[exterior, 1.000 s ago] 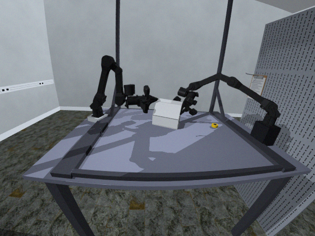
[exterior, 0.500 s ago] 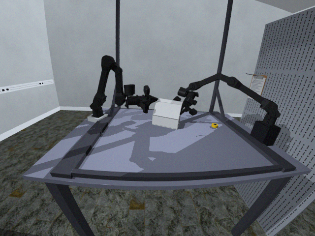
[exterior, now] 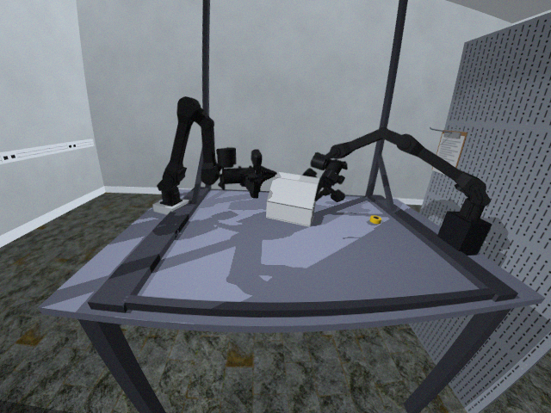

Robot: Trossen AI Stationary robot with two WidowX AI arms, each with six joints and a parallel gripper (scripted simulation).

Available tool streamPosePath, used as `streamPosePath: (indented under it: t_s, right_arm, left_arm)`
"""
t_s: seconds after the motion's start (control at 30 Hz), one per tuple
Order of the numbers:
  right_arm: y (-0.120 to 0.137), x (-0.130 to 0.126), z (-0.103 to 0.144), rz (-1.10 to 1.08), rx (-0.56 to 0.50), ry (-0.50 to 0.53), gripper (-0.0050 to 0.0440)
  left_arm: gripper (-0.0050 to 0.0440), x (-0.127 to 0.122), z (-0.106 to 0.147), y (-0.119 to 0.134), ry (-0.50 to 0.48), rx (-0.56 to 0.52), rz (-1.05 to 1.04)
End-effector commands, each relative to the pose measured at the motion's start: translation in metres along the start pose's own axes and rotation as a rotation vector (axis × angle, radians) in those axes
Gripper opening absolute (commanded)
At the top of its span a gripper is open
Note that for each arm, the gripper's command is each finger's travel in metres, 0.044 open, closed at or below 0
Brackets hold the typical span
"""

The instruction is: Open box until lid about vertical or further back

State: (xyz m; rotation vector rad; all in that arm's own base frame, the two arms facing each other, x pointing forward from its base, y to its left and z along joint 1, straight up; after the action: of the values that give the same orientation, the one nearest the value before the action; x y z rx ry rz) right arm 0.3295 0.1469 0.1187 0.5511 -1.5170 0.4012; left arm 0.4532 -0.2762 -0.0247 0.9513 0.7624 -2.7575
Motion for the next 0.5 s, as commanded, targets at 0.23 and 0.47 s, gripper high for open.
streamPosePath:
  t_s: [0.23, 0.47]
  right_arm:
    - [0.0001, 0.0064, -0.0020, 0.006, 0.002, -0.022, 0.0010]
    - [-0.0004, 0.0085, -0.0036, 0.008, 0.003, -0.029, 0.0010]
  left_arm:
    - [0.0060, -0.0147, 0.0100, -0.0041, 0.019, 0.016, 0.029]
    - [0.0060, -0.0192, 0.0124, -0.0089, 0.018, 0.028, 0.020]
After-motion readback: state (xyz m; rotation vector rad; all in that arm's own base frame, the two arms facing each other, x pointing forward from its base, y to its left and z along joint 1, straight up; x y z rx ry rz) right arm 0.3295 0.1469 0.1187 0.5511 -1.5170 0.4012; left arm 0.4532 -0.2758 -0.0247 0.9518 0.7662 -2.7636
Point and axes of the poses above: on each arm, the point midway between the two fingers, 35 mm back from their tips, its own z axis back along the fingers, its own x axis across the jaws, y = z × x, the point moved 2 cm from there along z, back along the fingers, and after that the axes turned 12 degrees about z, right-handed, at the moved point
